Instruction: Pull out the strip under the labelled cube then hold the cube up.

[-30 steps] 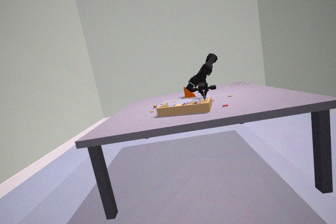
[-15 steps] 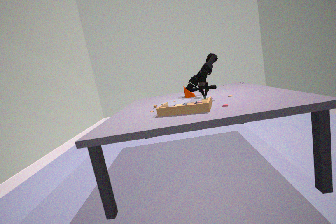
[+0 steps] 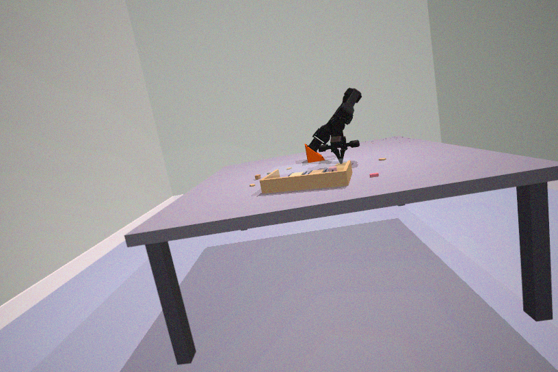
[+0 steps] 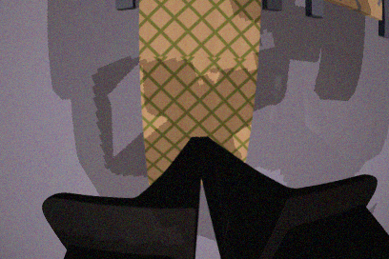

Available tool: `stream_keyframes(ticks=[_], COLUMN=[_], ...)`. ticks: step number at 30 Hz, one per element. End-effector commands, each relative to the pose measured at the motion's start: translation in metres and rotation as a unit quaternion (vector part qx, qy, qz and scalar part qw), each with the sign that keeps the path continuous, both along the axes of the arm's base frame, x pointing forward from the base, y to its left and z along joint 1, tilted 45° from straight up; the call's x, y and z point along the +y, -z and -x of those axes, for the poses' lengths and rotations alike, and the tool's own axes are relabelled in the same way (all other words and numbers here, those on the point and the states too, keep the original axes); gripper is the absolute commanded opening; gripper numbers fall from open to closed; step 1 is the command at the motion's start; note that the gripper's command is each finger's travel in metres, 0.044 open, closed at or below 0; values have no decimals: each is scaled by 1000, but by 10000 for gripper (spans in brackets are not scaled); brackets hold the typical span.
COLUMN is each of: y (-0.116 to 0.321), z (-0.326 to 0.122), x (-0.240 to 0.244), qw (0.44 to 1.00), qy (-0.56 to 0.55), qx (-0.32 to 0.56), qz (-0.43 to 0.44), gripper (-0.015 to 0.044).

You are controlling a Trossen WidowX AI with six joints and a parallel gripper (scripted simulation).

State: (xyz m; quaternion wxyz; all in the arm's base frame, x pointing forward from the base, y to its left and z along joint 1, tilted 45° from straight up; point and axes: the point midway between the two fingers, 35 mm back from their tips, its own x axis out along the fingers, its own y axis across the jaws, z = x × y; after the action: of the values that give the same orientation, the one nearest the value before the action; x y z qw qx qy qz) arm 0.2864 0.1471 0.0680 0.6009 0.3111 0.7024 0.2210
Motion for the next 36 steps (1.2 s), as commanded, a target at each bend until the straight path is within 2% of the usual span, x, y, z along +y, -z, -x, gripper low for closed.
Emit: stream_keyframes(ticks=[1,36], y=[2,-7], z=[12,64], x=[3,5], qw=[1000,1000], qy=[-5,-5], qx=[10,11], qz=[-1,-1], gripper=[0,0])
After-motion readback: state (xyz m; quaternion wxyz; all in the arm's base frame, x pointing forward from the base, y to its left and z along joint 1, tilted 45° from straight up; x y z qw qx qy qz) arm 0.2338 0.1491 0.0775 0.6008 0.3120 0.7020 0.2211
